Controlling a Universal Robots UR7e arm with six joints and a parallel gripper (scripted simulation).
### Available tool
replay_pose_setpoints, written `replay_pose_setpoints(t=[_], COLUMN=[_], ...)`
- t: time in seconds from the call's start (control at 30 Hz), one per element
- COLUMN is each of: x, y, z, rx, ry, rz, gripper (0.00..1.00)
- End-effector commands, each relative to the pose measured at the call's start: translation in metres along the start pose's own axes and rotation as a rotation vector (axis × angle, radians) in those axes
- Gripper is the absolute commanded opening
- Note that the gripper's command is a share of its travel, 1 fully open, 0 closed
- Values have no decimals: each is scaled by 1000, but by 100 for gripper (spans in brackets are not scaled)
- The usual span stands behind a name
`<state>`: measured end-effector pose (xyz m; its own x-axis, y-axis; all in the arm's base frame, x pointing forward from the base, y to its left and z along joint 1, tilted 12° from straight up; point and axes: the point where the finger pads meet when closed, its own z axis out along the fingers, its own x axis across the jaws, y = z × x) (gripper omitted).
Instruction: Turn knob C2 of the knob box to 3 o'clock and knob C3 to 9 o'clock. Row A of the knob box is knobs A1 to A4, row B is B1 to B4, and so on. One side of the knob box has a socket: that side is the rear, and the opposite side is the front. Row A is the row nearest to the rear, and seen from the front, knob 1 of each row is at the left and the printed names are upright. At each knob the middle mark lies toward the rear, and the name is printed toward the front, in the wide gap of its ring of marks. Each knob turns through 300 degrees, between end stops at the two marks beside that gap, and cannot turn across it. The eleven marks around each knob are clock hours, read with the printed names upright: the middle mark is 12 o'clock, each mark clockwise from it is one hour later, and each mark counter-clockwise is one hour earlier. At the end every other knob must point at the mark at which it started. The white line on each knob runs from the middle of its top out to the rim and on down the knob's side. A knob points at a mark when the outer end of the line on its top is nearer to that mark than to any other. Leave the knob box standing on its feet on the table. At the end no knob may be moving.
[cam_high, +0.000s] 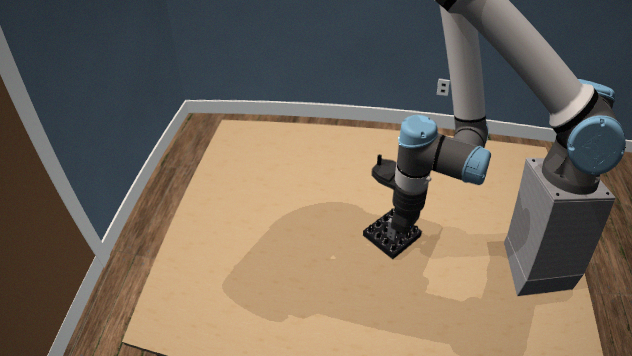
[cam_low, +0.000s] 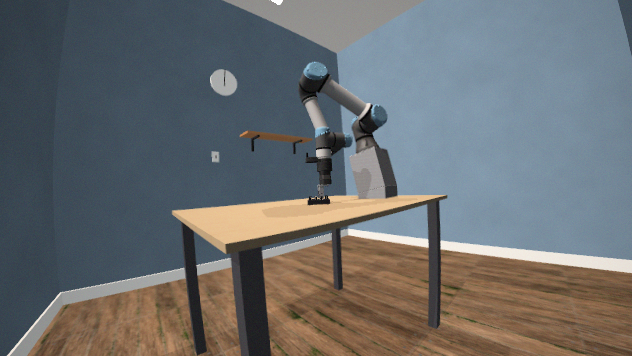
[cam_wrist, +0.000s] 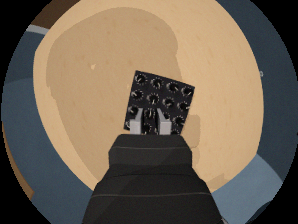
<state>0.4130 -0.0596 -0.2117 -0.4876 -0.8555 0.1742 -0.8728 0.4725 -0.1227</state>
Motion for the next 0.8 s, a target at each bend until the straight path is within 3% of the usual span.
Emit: replay_pose_setpoints(t=[0.0, 0.27, 0.77], x=[0, 0, 0], y=[0, 0, 0], z=[0, -3, -35], rx=[1, 1, 1], ry=[0, 0, 0], rz=[0, 0, 0], gripper=[46, 46, 46])
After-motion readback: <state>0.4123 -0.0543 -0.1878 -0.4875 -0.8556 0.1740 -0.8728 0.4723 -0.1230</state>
